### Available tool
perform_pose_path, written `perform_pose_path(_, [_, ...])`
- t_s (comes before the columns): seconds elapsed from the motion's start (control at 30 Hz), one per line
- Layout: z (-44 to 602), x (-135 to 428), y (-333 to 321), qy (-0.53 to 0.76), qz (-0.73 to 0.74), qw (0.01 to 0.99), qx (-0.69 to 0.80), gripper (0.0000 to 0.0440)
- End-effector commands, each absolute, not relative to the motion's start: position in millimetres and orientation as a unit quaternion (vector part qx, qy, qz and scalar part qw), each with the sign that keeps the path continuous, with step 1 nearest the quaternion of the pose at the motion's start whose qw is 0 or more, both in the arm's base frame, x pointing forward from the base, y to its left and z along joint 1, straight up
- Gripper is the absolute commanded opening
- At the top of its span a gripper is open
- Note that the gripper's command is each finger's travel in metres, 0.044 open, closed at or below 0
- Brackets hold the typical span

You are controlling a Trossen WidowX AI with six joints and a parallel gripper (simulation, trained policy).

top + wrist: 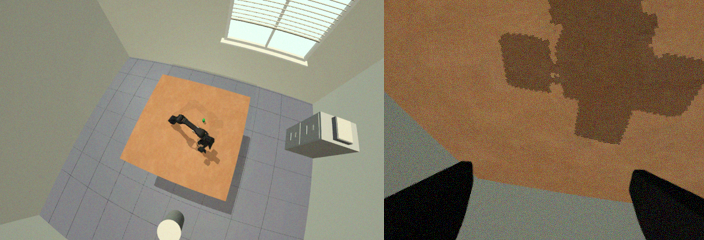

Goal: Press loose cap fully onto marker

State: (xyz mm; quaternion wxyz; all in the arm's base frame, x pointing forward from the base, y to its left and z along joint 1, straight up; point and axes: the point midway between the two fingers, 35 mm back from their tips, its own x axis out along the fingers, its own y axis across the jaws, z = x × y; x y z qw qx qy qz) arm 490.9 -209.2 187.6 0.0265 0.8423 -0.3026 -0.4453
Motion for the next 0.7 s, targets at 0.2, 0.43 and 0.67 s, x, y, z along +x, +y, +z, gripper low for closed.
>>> perform_pose_path(0.2, [182, 497, -165, -0.249, -0.475, 0.031, 0.844, 0.0322])
perform_pose_path(0.43, [177, 498, -135, -0.212, -0.496, 0.037, 0.841, 0.0324])
perform_pose_path(0.67, [173, 497, -104, -0.175, -0.516, 0.043, 0.837, 0.0326])
